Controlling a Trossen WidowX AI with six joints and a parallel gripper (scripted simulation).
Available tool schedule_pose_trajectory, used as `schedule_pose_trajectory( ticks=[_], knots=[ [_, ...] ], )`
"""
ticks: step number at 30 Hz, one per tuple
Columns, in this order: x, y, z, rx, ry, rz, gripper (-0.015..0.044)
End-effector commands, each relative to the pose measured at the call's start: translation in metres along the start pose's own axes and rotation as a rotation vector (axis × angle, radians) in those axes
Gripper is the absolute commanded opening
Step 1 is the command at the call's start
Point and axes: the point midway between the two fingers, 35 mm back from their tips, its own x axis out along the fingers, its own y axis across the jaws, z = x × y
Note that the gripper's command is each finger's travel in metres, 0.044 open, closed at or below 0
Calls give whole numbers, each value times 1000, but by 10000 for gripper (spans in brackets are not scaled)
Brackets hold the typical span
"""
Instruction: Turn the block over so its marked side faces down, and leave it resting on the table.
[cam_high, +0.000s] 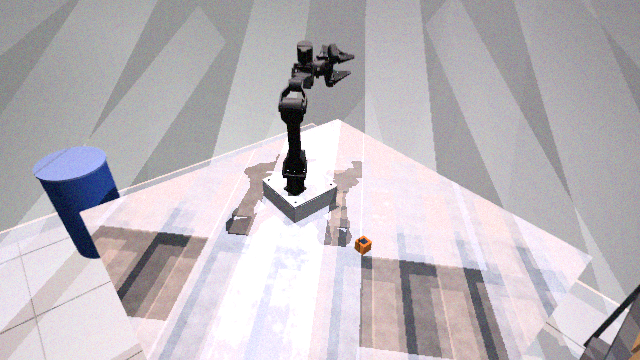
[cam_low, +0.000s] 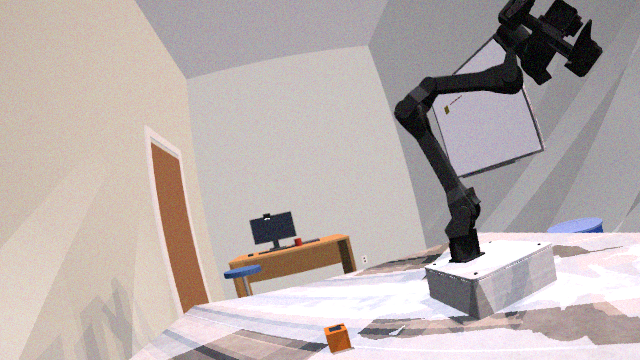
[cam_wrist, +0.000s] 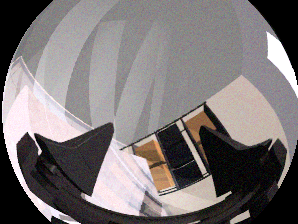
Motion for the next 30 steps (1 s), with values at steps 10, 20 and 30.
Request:
schedule_pose_trajectory(
  ticks=[10,20,30],
  knots=[
    [148,6,-124,-63,295,16,440],
    [195,-5,-271,24,624,96,440],
    [171,-27,-425,261,1002,146,440]
  ],
)
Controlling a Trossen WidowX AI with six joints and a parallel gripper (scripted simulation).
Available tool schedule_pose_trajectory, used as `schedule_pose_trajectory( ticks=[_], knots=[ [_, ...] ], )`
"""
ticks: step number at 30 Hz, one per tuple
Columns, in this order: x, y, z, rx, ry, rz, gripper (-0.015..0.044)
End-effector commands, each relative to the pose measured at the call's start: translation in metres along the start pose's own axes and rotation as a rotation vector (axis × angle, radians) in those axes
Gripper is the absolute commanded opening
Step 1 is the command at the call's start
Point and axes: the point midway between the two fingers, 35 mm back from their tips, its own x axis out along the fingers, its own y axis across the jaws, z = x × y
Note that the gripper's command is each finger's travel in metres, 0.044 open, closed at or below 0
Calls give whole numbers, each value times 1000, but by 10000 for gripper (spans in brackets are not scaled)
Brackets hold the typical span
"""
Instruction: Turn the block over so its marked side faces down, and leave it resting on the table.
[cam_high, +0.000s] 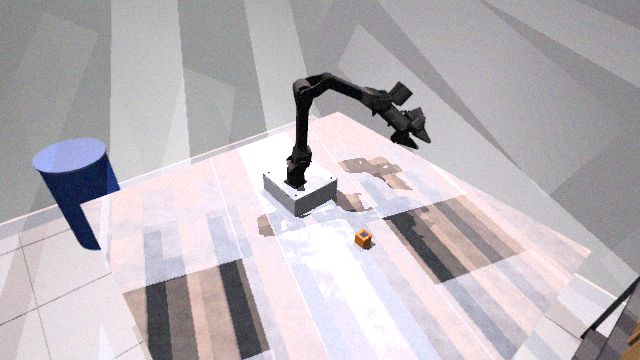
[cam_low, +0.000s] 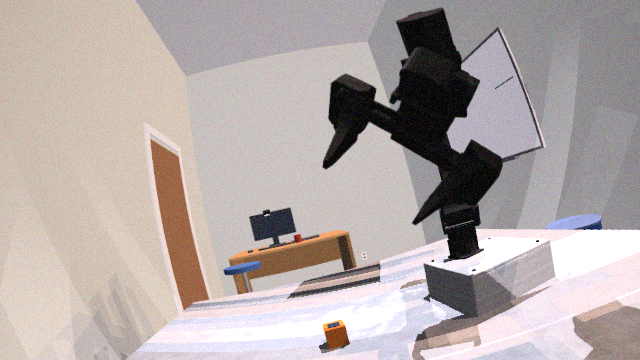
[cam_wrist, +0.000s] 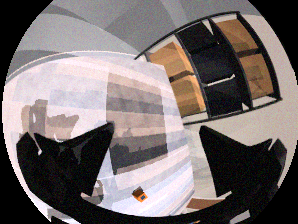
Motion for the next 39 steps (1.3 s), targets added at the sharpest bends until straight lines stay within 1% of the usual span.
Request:
schedule_pose_trajectory(
  ticks=[1,5,10,14,19,21,32,36,39],
  knots=[
    [35,-23,-60,142,171,61,440],
    [52,-34,-108,268,304,109,440],
    [63,-43,-191,547,552,193,440],
    [56,-45,-254,815,757,246,440],
    [30,-42,-320,1198,1014,293,440],
    [26,-41,-328,1252,1047,297,440],
    [26,-42,-330,1252,1047,297,440],
    [43,-19,-346,1252,1047,297,440],
    [44,-17,-347,1252,1047,297,440]
  ],
)
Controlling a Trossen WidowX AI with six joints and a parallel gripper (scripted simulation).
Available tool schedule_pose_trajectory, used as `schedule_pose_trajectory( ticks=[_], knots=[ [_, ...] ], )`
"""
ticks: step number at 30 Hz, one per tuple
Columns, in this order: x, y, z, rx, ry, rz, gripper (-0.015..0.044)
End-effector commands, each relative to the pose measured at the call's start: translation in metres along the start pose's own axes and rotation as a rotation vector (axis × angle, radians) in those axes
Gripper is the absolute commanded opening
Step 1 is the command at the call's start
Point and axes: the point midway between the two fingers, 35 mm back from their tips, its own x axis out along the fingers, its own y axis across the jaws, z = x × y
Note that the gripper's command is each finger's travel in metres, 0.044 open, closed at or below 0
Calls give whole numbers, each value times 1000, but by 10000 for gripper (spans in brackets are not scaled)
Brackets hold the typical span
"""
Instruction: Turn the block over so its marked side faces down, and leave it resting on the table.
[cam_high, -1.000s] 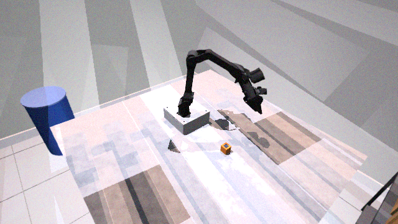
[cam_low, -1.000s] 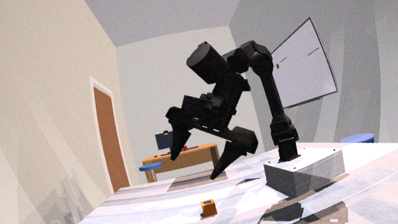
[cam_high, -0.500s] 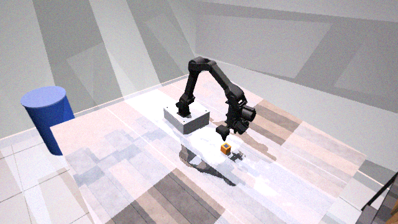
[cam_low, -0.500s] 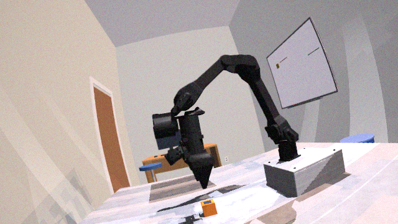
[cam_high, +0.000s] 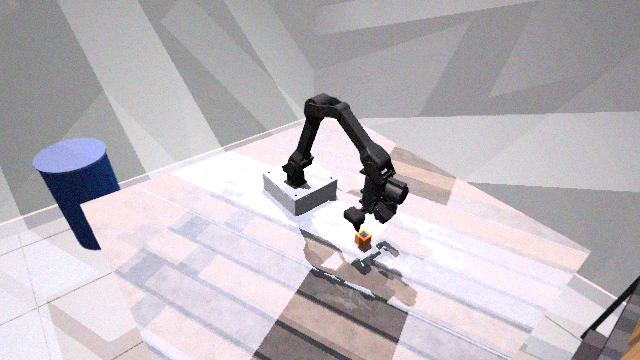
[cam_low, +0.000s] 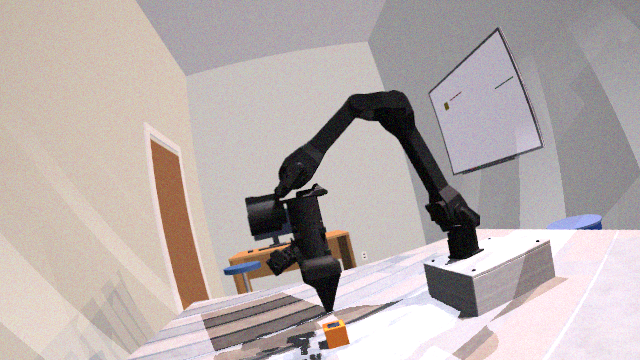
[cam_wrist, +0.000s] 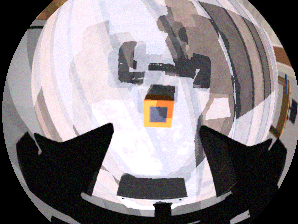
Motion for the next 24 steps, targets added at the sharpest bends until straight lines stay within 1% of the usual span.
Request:
schedule_pose_trajectory(
  ticks=[1,3,6,11,24],
  knots=[
    [15,0,-4,8,16,5,440],
    [17,-1,-4,8,16,4,440],
    [30,-2,-5,8,16,4,440],
    [31,-2,-5,8,16,4,440],
    [52,-2,-5,8,16,4,440]
  ],
)
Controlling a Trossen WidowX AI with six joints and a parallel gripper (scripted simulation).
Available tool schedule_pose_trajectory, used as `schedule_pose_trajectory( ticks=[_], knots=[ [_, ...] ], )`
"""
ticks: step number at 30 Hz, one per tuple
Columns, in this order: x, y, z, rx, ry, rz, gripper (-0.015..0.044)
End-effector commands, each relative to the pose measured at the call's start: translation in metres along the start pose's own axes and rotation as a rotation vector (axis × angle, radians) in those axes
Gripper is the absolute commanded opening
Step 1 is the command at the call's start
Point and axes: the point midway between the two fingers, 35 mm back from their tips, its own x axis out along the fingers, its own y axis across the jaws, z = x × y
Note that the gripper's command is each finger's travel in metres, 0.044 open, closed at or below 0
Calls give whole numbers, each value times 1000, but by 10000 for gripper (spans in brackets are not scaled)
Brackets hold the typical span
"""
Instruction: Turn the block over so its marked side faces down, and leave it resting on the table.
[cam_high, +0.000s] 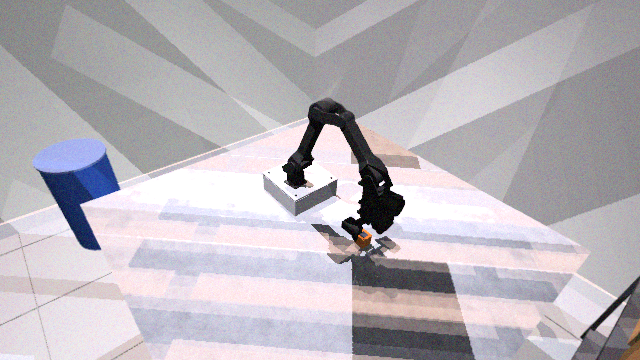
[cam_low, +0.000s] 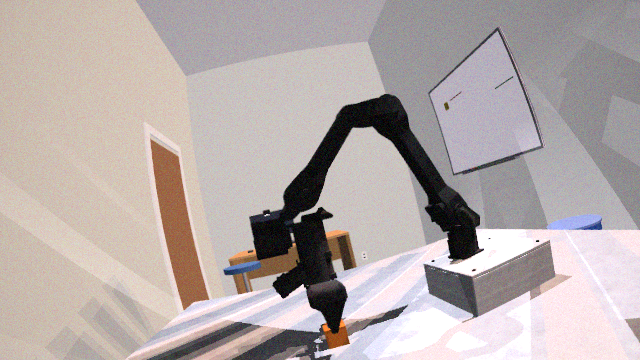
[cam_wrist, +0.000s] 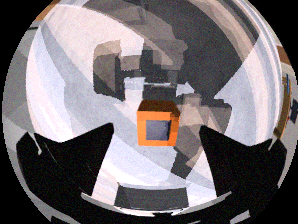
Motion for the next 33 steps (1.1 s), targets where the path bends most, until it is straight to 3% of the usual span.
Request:
schedule_pose_trajectory(
  ticks=[1,8,19,33],
  knots=[
    [10,0,-3,0,8,5,440],
    [19,0,-3,0,9,5,440],
    [19,0,-3,0,9,5,151],
    [19,0,-3,0,9,5,58]
  ],
)
